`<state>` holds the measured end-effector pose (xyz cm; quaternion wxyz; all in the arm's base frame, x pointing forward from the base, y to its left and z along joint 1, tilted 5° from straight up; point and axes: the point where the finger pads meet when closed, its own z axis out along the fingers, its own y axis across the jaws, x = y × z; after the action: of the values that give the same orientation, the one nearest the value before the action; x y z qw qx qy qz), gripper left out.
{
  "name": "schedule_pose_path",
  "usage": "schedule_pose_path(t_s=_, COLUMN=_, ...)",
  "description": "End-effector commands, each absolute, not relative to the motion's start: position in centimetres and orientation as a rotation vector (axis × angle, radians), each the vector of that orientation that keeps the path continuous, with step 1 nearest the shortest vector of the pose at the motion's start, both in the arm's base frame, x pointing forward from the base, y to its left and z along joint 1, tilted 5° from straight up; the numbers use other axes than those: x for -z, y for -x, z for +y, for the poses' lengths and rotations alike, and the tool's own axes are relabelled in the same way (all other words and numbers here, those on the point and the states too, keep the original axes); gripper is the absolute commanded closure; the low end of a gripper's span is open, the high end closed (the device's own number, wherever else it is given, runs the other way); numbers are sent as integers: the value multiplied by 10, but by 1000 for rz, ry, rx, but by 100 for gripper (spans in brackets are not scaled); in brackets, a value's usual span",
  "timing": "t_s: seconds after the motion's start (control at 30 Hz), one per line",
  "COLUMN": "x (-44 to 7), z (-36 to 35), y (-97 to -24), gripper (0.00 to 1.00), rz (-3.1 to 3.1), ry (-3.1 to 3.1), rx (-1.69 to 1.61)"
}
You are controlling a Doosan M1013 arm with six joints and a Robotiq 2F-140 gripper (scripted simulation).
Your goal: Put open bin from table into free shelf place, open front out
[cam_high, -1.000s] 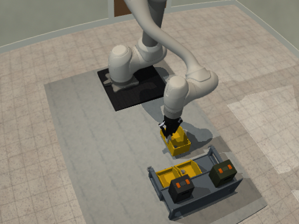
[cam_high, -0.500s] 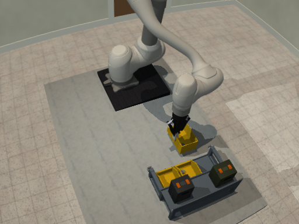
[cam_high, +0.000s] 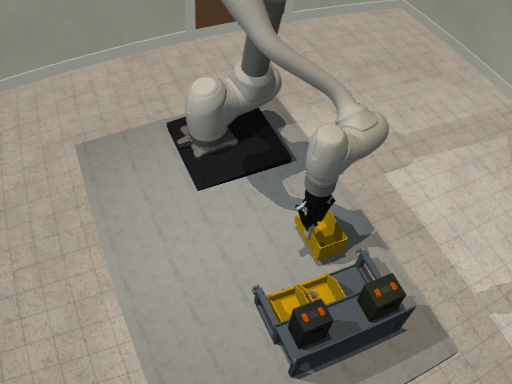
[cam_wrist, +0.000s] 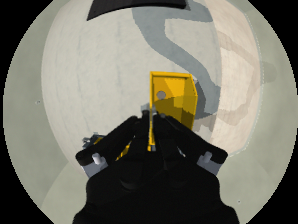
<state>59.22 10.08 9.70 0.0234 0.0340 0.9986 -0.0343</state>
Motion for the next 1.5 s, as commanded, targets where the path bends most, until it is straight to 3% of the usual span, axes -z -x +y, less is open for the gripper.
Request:
schedule_pose_path(t_s=0.0, x=-97, z=104, y=-592, gripper=100, rz=3091, ry=-105, rx=106)
schedule_pose_path(t_s=1.47, x=-96, z=117, y=-593, gripper=100, rz=3091, ry=-105, rx=106)
